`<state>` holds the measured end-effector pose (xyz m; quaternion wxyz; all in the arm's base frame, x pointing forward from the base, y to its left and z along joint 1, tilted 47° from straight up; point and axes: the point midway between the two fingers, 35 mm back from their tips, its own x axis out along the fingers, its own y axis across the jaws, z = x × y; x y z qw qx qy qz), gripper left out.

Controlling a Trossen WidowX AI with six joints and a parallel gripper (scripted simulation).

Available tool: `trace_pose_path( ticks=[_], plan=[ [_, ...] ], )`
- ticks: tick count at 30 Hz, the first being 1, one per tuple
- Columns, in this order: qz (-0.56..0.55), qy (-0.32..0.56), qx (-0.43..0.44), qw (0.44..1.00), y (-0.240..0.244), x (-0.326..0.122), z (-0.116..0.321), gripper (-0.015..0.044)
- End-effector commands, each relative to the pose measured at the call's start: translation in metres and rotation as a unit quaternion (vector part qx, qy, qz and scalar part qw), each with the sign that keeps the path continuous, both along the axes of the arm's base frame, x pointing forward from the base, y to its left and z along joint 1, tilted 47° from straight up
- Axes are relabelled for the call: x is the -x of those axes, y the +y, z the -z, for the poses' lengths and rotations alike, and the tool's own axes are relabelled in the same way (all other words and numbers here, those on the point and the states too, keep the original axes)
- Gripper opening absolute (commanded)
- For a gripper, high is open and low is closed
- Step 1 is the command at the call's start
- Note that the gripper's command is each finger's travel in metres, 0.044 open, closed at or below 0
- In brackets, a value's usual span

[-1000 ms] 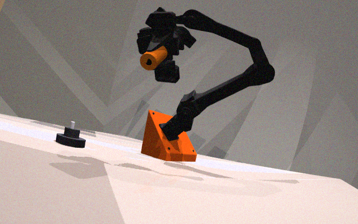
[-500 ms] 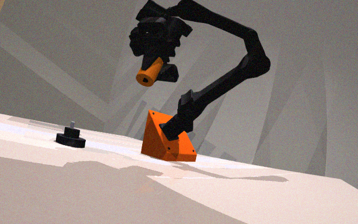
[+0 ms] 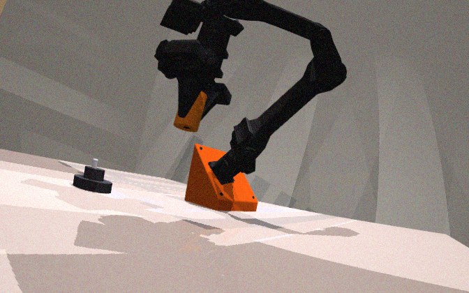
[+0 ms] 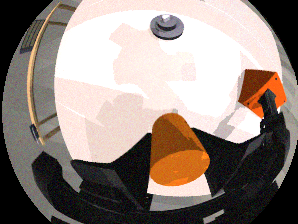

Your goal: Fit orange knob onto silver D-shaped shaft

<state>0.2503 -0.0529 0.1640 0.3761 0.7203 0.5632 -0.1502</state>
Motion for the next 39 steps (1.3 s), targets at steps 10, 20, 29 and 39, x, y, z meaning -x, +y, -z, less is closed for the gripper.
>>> trace_pose_path(
  ticks=[10,20,29,39],
  plan=[
    [-0.039,0.046,0.018,0.998,0.022,-0.015,0.024,0.0000],
    [-0.042,0.047,0.020,0.998,0.051,-0.030,0.058,0.0000],
    [-0.045,0.046,0.017,0.998,0.077,-0.040,0.086,0.0000],
    [-0.047,0.046,0.012,0.998,0.093,-0.044,0.104,0.0000]
  ],
)
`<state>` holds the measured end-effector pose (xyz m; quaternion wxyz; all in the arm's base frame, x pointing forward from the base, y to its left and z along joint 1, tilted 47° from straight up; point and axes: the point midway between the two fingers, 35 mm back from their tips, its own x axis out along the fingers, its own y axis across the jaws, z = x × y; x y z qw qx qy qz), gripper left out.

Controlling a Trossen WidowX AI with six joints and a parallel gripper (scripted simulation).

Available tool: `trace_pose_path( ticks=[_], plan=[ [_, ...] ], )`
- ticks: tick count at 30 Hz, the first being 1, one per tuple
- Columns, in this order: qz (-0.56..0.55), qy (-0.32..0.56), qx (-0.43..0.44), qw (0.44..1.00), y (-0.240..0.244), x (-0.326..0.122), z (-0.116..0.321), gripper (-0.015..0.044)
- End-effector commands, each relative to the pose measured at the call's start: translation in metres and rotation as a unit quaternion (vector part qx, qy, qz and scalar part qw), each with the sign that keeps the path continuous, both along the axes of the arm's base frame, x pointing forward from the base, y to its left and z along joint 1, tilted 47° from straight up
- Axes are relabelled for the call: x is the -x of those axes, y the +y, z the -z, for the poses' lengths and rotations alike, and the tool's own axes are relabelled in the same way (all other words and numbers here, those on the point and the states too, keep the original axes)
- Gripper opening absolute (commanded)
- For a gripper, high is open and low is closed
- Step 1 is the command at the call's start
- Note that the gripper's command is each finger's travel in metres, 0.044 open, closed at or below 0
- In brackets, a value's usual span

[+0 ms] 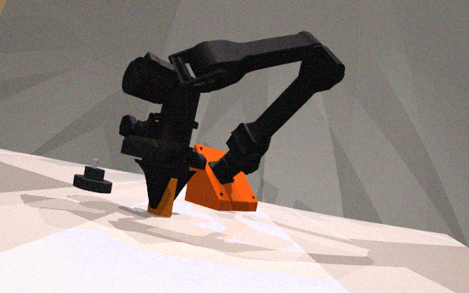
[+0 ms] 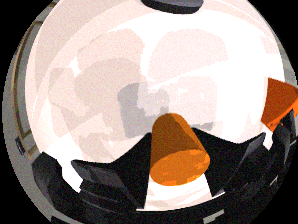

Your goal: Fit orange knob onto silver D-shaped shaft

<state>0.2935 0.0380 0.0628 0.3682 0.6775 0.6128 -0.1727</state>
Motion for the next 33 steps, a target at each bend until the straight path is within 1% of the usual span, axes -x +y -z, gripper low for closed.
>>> trace_pose_path(
  ticks=[1,7,16,32,33],
  plan=[
    [0.003,0.000,-0.003,1.000,0.0024,-0.0006,0.0024,0.0000],
    [0.003,0.000,-0.003,1.000,0.0018,-0.0007,0.0030,0.0000],
    [0.001,-0.001,-0.001,1.000,0.0012,-0.0004,0.0023,0.0236],
    [0.001,-0.001,-0.001,1.000,0.0012,-0.0004,0.0023,0.0240],
    [0.001,-0.001,0.000,1.000,-0.0009,-0.0003,0.0008,0.0266]
  ],
)
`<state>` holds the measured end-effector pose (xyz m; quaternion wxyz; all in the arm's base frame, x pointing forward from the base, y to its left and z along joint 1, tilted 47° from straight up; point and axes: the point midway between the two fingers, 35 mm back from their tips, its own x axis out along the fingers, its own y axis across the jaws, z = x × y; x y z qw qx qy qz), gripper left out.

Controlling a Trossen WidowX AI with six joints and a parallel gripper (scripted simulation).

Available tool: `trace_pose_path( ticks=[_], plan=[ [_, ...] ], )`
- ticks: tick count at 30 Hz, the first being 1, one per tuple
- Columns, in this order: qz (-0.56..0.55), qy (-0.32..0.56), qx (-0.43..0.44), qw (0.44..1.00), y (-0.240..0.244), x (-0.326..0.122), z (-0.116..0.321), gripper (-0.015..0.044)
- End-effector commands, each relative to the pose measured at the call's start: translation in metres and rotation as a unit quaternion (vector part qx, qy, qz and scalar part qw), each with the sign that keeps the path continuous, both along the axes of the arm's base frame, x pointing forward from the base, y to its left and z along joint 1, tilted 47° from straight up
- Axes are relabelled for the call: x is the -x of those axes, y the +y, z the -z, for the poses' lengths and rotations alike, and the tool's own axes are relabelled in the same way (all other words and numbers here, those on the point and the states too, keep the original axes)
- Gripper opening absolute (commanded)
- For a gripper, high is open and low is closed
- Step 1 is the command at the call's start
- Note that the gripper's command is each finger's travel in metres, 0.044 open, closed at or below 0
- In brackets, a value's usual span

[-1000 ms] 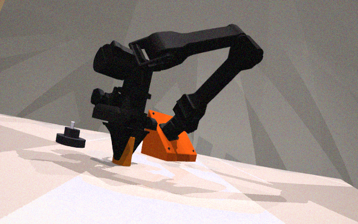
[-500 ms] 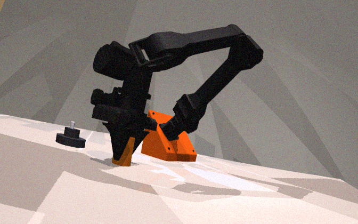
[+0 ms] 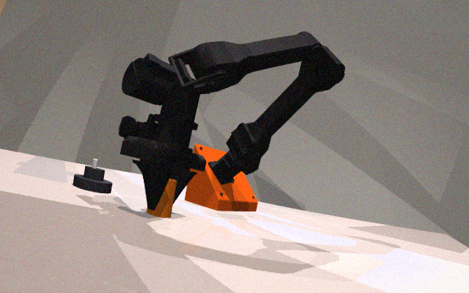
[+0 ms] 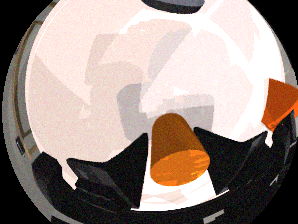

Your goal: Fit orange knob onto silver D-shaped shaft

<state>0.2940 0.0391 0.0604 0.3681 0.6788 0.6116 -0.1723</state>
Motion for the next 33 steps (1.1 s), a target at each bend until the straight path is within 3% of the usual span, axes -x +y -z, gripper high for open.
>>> trace_pose_path(
  ticks=[1,7,33],
  plan=[
    [0.000,0.000,0.001,1.000,-0.008,0.001,-0.006,0.0292],
    [0.002,0.002,-0.001,1.000,-0.058,0.016,-0.055,0.0440],
    [0.002,0.002,0.000,1.000,-0.035,0.008,-0.031,0.0440]
  ],
)
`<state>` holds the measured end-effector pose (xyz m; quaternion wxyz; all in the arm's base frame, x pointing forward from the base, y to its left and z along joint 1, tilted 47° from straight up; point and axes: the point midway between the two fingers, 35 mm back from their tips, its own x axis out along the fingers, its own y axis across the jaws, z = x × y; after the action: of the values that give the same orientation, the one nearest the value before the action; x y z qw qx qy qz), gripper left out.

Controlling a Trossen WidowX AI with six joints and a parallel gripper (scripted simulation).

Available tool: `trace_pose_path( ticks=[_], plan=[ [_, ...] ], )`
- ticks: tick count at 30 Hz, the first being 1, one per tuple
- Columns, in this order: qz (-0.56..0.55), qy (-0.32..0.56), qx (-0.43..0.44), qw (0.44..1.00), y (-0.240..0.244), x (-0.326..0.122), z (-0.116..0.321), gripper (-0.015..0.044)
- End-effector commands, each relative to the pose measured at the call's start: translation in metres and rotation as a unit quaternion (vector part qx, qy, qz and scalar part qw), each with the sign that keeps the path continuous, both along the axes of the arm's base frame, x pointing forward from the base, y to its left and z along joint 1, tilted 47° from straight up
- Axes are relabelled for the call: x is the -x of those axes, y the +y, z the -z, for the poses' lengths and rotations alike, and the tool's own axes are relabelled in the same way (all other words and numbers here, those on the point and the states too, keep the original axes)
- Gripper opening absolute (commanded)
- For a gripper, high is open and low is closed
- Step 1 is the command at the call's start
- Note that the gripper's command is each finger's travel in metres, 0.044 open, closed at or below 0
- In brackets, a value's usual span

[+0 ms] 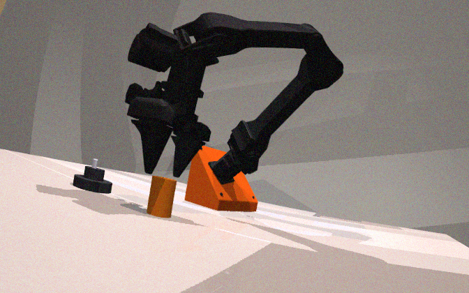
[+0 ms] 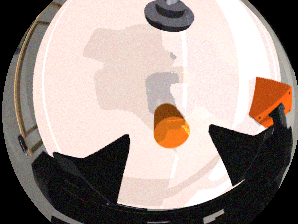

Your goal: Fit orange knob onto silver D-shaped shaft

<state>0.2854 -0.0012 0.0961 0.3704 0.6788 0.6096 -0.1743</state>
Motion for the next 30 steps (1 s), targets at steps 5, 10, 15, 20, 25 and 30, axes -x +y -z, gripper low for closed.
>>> trace_pose_path(
  ticks=[5,10,15,20,25,30],
  plan=[
    [0.000,0.003,-0.003,1.000,0.011,-0.003,0.010,0.0440],
    [0.000,0.003,-0.003,1.000,0.017,-0.005,0.015,0.0440],
    [0.000,0.002,-0.003,1.000,0.023,-0.006,0.021,0.0440],
    [0.000,0.002,-0.003,1.000,0.029,-0.007,0.026,0.0440],
    [0.000,0.002,-0.004,1.000,0.035,-0.008,0.031,0.0440],
    [0.000,0.002,-0.005,1.000,0.040,-0.009,0.036,0.0440]
  ],
)
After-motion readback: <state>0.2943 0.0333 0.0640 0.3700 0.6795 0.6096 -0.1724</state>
